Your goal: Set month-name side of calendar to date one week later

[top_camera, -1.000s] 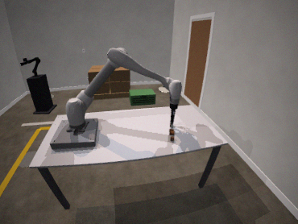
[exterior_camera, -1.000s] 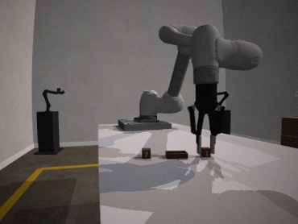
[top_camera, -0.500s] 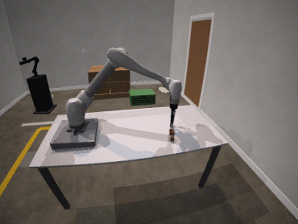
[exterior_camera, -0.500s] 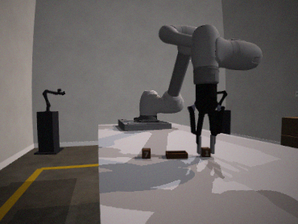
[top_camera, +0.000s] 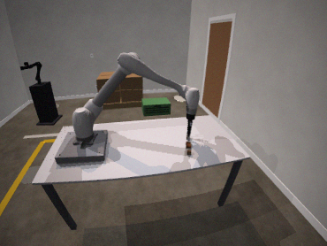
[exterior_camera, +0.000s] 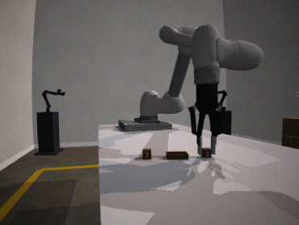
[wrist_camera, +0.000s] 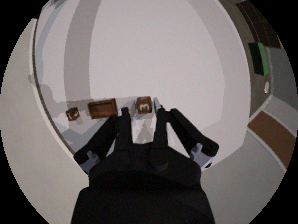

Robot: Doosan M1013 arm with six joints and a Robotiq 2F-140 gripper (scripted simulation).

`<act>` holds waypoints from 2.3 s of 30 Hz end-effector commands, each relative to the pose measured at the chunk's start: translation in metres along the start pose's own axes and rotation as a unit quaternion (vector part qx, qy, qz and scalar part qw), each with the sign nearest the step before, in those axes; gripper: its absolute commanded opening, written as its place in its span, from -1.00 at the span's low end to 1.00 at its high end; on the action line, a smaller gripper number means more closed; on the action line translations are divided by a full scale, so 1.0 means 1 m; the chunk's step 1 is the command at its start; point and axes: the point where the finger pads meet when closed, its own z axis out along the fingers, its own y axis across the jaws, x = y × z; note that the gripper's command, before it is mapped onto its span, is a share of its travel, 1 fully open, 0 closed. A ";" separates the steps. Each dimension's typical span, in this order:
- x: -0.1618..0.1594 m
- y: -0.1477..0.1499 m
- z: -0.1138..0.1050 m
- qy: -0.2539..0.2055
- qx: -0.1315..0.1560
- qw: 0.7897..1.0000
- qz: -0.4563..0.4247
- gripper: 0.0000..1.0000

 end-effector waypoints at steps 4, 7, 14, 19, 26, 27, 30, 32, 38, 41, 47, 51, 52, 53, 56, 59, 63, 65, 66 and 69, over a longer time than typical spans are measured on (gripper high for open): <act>0.000 0.000 0.000 0.000 0.000 1.000 0.000 -0.51; 0.000 0.000 0.000 0.000 0.000 1.000 0.000 -0.51; 0.000 0.000 0.000 0.000 0.000 1.000 0.000 -0.51; 0.000 0.000 0.000 0.000 0.000 1.000 0.000 -0.51; 0.000 0.000 0.000 0.000 0.000 1.000 0.000 -0.51; 0.000 0.000 0.000 0.000 0.000 1.000 0.000 -0.51; 0.000 0.000 0.000 0.000 0.000 1.000 0.000 -0.51; 0.000 0.000 0.000 0.000 0.000 1.000 0.000 -0.51; 0.000 0.000 -0.001 0.000 0.000 1.000 0.000 -0.51; 0.000 0.000 -0.004 0.000 0.000 1.000 0.000 -0.51; 0.000 0.000 -0.034 0.000 0.000 1.000 0.000 -0.51; 0.000 0.000 -0.065 0.000 0.000 1.000 0.000 -0.51; 0.000 0.000 -0.072 0.000 0.000 1.000 0.000 -0.51; 0.000 0.000 -0.079 0.000 0.000 1.000 0.000 -0.51; 0.000 0.000 -0.085 0.000 0.000 1.000 0.000 -0.51; 0.000 0.000 -0.097 0.000 0.000 1.000 0.000 -0.51; 0.000 0.000 -0.100 0.000 0.000 1.000 0.000 -0.51; 0.000 0.000 -0.100 0.000 0.000 1.000 0.000 -0.51; 0.000 0.000 -0.100 0.000 0.000 1.000 0.000 -0.51; 0.000 0.000 -0.100 0.000 0.000 1.000 0.000 -0.51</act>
